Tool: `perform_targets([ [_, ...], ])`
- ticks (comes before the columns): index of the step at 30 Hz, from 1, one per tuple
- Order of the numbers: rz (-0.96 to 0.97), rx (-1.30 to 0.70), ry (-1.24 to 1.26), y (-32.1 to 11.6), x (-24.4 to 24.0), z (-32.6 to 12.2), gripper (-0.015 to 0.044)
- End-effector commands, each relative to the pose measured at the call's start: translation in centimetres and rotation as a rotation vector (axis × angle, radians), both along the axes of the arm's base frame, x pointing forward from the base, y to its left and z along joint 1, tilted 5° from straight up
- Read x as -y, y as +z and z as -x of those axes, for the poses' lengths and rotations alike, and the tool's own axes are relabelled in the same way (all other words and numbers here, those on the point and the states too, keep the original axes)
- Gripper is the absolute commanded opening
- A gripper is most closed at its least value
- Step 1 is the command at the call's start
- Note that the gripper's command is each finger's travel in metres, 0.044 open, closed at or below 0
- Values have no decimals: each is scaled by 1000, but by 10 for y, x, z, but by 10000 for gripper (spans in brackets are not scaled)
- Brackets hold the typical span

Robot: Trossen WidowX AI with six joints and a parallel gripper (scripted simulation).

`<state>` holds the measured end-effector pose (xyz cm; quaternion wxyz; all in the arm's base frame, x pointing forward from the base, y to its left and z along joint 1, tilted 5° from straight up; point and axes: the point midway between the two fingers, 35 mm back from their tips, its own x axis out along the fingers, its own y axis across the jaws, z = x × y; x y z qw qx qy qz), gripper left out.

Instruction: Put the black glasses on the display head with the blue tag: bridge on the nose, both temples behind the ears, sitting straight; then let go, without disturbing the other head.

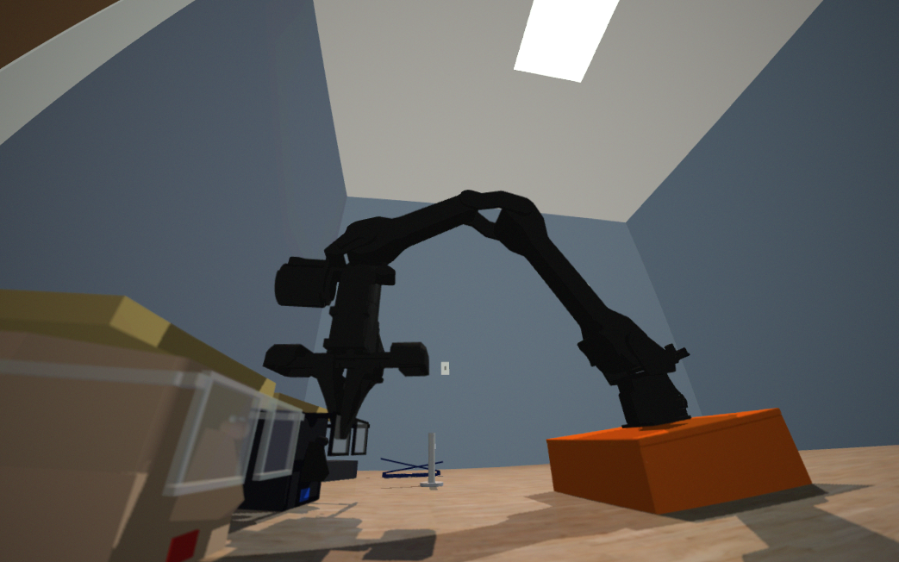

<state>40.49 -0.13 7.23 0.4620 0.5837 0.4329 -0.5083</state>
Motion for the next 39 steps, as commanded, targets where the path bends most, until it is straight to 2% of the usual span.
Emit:
perform_targets([
  [1,-3,0,4,0,1,-7,0],
  [39,-3,1,4,-4,3,-20,0],
])
